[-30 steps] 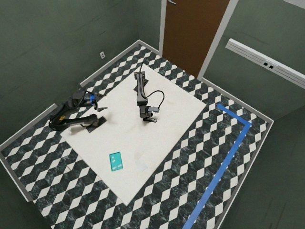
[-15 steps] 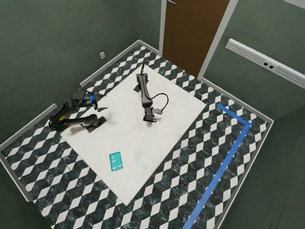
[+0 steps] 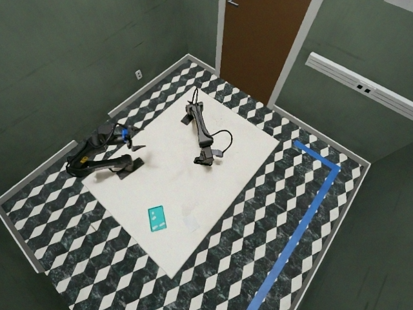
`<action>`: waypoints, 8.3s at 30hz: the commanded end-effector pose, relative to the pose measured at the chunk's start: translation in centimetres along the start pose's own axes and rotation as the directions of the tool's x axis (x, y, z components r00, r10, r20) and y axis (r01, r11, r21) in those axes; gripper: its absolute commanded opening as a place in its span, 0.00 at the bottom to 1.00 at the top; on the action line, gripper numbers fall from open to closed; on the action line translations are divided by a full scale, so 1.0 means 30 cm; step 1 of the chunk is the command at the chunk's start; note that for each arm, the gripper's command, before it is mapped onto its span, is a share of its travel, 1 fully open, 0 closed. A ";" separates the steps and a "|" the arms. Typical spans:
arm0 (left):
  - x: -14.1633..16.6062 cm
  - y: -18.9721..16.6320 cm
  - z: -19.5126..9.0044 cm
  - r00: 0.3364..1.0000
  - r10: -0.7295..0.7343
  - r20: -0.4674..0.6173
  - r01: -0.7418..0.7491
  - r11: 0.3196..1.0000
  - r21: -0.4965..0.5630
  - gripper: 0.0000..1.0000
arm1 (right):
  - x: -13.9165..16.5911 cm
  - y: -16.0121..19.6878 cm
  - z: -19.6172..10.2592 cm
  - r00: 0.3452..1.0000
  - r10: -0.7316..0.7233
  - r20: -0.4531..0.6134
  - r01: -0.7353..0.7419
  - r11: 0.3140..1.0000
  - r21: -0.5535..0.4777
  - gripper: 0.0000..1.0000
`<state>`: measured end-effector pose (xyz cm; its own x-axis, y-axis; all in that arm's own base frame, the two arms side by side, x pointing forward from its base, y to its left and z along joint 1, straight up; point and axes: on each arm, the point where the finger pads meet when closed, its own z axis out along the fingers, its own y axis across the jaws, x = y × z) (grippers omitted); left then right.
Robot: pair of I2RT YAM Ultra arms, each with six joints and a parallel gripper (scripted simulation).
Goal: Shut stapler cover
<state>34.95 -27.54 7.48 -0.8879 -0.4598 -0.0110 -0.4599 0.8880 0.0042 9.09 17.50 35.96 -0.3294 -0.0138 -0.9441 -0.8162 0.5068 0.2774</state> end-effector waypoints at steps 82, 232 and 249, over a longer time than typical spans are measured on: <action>-0.063 -0.015 -0.160 0.730 0.659 0.182 -0.683 0.708 0.179 1.00 | 0.048 -0.056 0.307 0.998 0.001 0.056 -0.003 0.999 0.034 1.00; -0.025 0.007 -0.003 0.009 0.900 0.435 -1.000 0.007 0.007 0.00 | 0.127 -0.136 0.390 1.000 0.012 0.029 -0.015 0.996 0.086 1.00; -0.023 0.002 0.007 0.008 0.901 0.434 -1.000 0.005 0.008 0.00 | 0.127 -0.136 0.390 1.000 0.012 0.029 -0.015 0.996 0.086 1.00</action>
<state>35.55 -26.76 7.53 -0.4195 0.8001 -0.4288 0.8847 0.4661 0.0042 16.57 25.39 28.87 -0.3329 0.0063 -0.9429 -0.7666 0.5805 0.2746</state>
